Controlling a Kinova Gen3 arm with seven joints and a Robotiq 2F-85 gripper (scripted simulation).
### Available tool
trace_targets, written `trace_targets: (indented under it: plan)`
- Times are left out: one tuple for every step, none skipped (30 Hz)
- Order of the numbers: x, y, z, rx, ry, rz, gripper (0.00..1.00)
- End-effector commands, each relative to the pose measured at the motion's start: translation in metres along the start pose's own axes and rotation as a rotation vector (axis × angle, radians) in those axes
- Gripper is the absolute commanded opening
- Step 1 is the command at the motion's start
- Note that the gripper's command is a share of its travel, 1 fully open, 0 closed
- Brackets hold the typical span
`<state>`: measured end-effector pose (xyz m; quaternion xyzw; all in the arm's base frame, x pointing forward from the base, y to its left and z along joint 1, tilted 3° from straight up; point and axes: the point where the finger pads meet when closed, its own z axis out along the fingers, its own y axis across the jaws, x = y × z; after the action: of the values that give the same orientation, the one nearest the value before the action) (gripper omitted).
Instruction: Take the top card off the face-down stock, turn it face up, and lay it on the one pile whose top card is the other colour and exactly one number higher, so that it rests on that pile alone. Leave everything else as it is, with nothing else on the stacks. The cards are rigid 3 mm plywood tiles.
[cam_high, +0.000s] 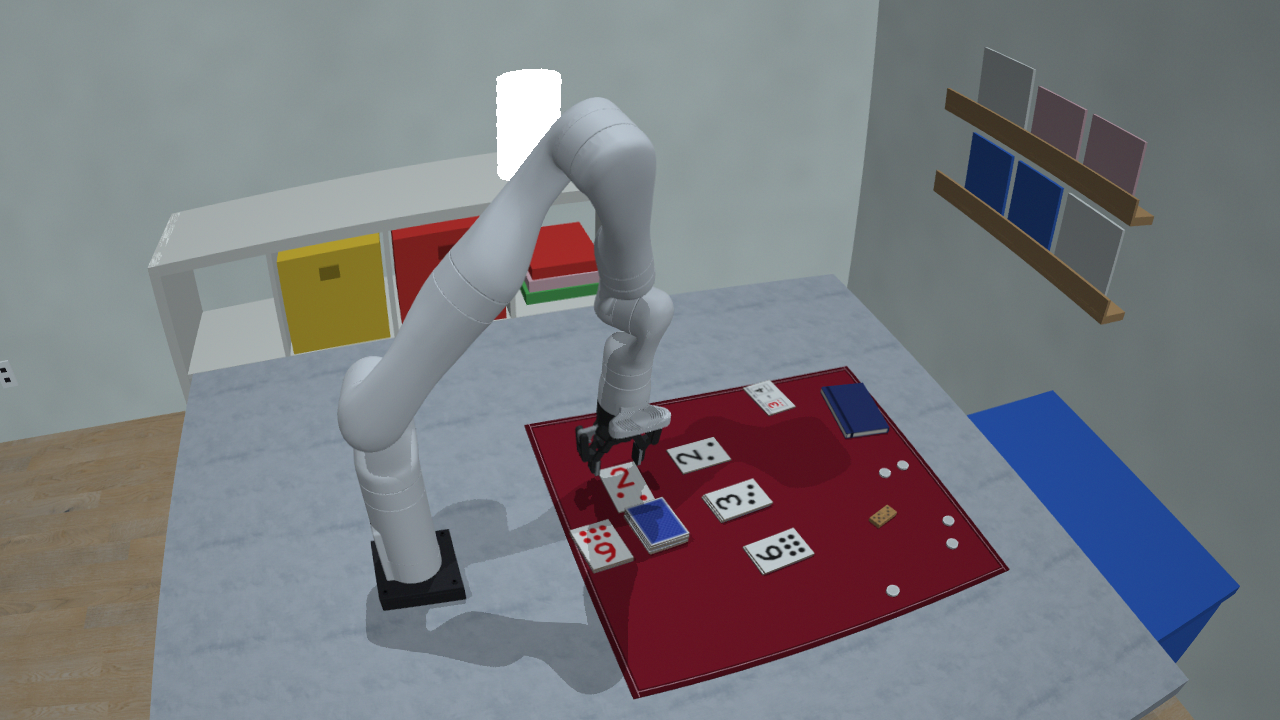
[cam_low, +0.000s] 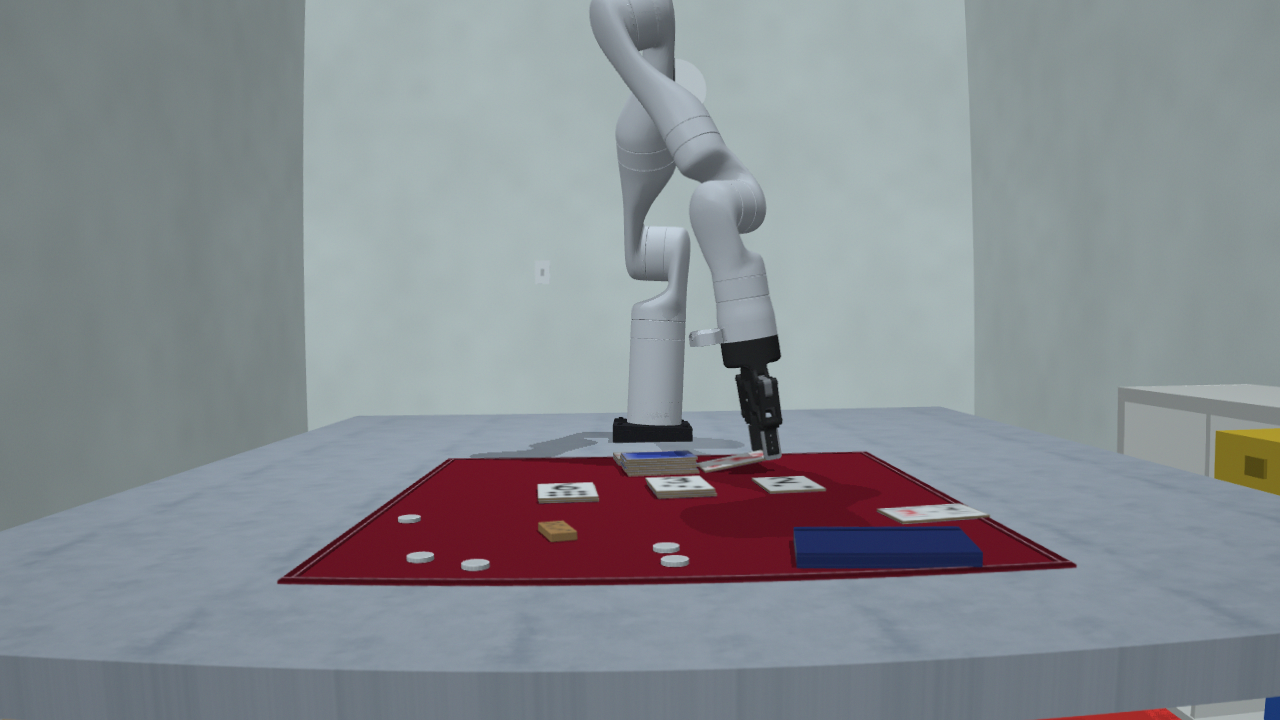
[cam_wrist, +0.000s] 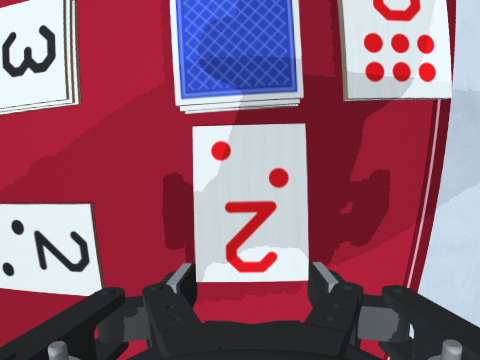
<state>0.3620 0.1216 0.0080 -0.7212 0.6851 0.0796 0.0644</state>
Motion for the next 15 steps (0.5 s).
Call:
trace_targets:
  plan:
    - [-0.0135, 0.0017, 0.0028, 0.001, 0.03, -0.038, 0.71]
    - [-0.0138, 0.0017, 0.0037, 0.002, 0.041, -0.038, 0.71]
    - [-0.0138, 0.0017, 0.0037, 0.002, 0.041, -0.038, 0.71]
    - [-0.0138, 0.0017, 0.0037, 0.002, 0.041, -0.038, 0.71]
    - [-0.014, 0.0017, 0.0046, 0.002, 0.051, -0.038, 0.71]
    - [-0.0141, 0.0017, 0.0056, 0.002, 0.062, -0.038, 0.71]
    - [-0.0143, 0.0018, 0.0065, 0.002, 0.072, -0.038, 0.71]
    - [-0.0145, 0.0017, 0.0073, 0.003, 0.081, -0.038, 0.71]
    - [-0.0146, 0.0017, 0.0081, 0.003, 0.09, -0.038, 0.71]
    - [-0.0147, 0.0018, 0.009, 0.003, 0.099, -0.038, 0.71]
    - [-0.0148, 0.0018, 0.0098, 0.003, 0.108, -0.038, 0.71]
    - [-0.0149, 0.0018, 0.0105, 0.003, 0.116, -0.038, 0.71]
    - [-0.015, 0.0017, 0.0111, 0.004, 0.123, -0.038, 0.71]
    - [-0.0151, 0.0017, 0.0117, 0.004, 0.13, -0.038, 0.71]
    - [-0.0151, 0.0017, 0.0123, 0.004, 0.137, -0.038, 0.71]
